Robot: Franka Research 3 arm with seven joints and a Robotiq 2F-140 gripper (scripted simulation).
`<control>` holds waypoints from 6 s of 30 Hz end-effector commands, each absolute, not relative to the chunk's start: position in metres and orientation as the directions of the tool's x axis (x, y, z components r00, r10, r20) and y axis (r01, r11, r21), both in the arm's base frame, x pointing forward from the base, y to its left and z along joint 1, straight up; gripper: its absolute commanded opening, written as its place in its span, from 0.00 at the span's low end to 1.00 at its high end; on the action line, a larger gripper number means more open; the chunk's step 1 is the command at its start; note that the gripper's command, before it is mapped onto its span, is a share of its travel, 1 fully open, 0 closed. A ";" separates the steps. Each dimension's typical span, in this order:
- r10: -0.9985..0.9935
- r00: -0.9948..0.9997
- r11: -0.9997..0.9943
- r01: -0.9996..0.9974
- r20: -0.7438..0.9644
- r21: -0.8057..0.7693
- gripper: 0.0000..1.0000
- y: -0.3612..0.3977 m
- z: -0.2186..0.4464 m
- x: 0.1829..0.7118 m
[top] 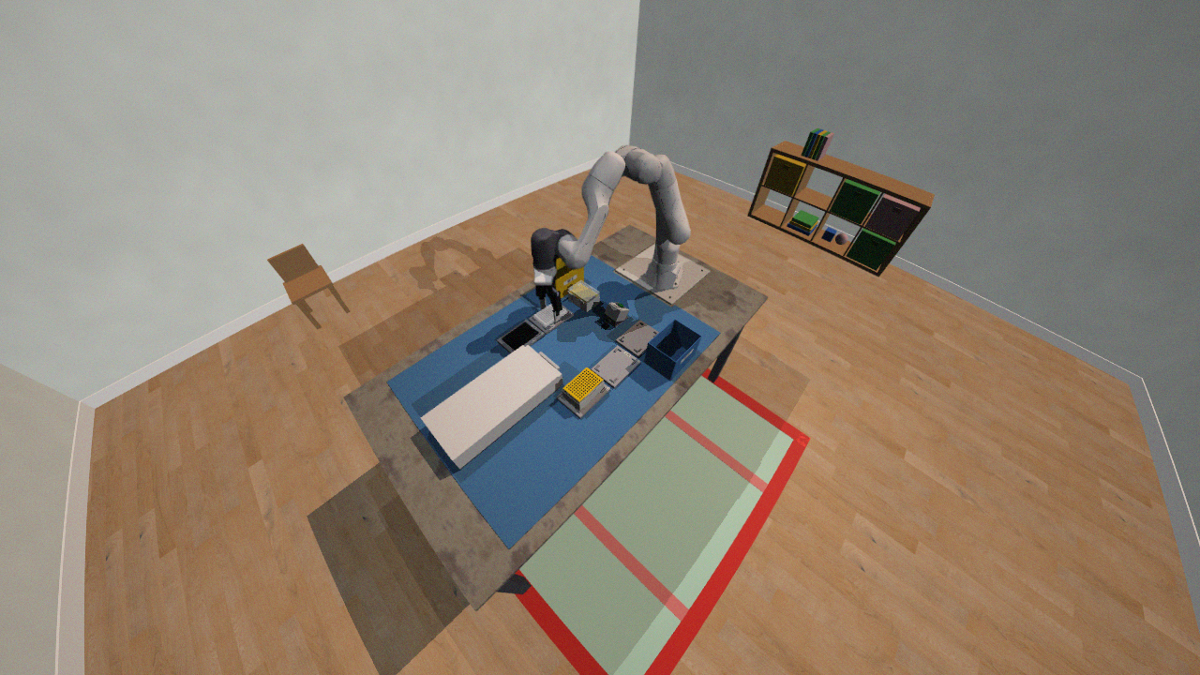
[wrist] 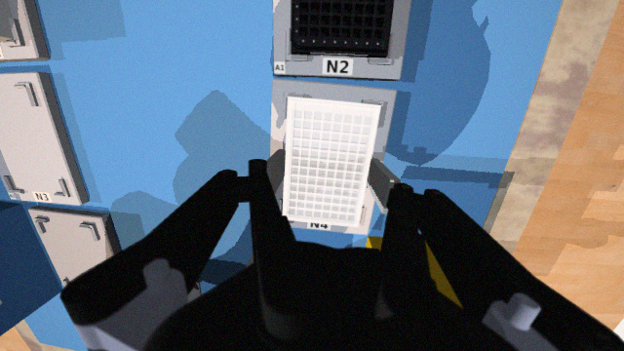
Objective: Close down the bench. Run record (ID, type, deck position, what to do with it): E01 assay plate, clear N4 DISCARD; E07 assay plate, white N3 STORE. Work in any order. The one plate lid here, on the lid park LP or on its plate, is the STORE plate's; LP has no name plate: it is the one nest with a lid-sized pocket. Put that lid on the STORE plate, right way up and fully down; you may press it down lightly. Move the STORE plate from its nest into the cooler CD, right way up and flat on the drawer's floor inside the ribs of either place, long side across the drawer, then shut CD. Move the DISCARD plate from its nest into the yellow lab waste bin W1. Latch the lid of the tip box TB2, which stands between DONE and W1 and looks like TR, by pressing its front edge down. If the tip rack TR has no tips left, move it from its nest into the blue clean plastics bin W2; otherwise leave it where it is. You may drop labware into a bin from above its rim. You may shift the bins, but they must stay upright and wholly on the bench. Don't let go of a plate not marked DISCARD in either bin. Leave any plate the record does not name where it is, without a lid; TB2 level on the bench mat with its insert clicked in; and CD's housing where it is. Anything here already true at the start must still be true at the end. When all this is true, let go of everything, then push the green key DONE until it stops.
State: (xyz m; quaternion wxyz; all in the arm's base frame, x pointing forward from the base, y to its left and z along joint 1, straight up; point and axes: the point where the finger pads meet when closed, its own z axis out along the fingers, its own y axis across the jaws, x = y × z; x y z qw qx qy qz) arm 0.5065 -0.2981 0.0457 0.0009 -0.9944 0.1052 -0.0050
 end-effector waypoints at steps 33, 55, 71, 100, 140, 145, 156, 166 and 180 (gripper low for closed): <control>-0.209 0.978 -0.978 -0.209 0.007 -0.005 0.00 -0.298 0.083 0.505; -0.209 0.978 -0.978 -0.209 0.007 -0.005 0.00 -0.298 0.109 0.505; -0.209 0.978 -0.978 -0.209 0.007 -0.005 0.00 -0.298 0.128 0.505; -0.209 0.978 -0.978 -0.209 0.007 -0.005 0.00 -0.298 0.161 0.504; -0.193 0.981 -0.981 -0.193 0.007 -0.005 0.00 -0.323 0.164 0.448; -0.193 0.981 -0.981 -0.193 0.007 -0.005 0.00 -0.326 0.164 0.441; -0.193 0.981 -0.981 -0.193 0.007 -0.005 0.00 -0.339 0.164 0.414; -0.193 0.981 -0.981 -0.193 0.007 -0.005 0.00 -0.347 0.164 0.395; -0.193 0.981 -0.981 -0.193 0.007 -0.005 0.00 -0.360 0.163 0.366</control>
